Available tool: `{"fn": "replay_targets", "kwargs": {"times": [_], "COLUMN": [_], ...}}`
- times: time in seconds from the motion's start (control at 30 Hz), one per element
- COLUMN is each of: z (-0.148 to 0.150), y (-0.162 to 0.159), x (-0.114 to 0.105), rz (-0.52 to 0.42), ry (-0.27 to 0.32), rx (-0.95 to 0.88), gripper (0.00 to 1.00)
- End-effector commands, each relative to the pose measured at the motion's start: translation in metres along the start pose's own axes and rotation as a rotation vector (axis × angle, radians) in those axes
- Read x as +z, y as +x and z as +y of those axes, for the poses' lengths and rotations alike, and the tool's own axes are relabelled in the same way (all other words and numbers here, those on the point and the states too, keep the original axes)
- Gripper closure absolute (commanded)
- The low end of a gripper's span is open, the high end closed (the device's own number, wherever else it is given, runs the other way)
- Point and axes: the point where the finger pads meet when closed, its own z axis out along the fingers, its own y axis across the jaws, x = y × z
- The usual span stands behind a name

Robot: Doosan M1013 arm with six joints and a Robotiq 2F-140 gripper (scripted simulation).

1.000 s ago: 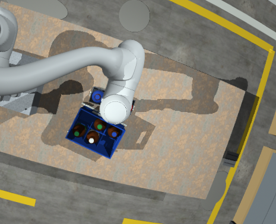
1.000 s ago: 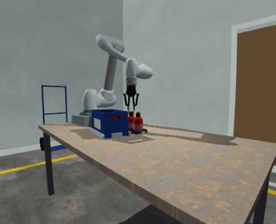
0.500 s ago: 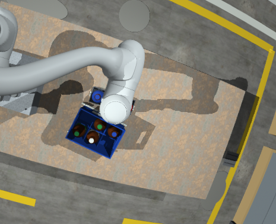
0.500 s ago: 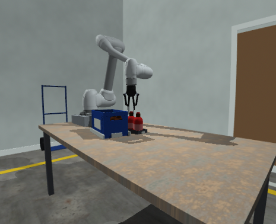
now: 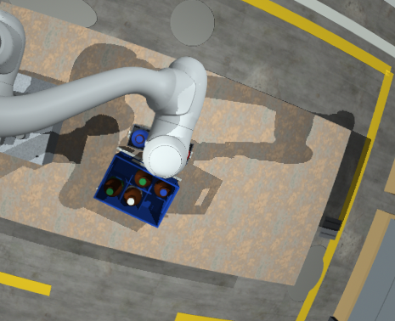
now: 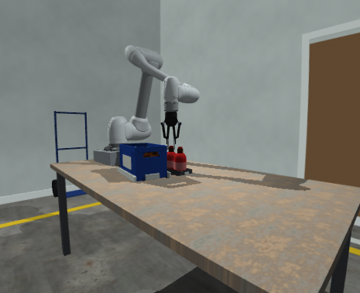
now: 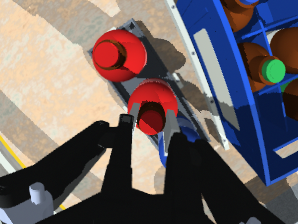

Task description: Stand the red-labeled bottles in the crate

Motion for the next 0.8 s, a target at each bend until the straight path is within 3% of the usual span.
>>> {"fn": "replay_targets", "kwargs": {"times": [0.0,0.77], "z": [0.0,-0.0002], "y": [-0.0001,0.0001], "x": [0.0001,-0.0079], "rz": [0.0,0.0], "ry": [0.0,0.0], "rx": [0.0,0.0], "gripper": [1.0,1.0]}}
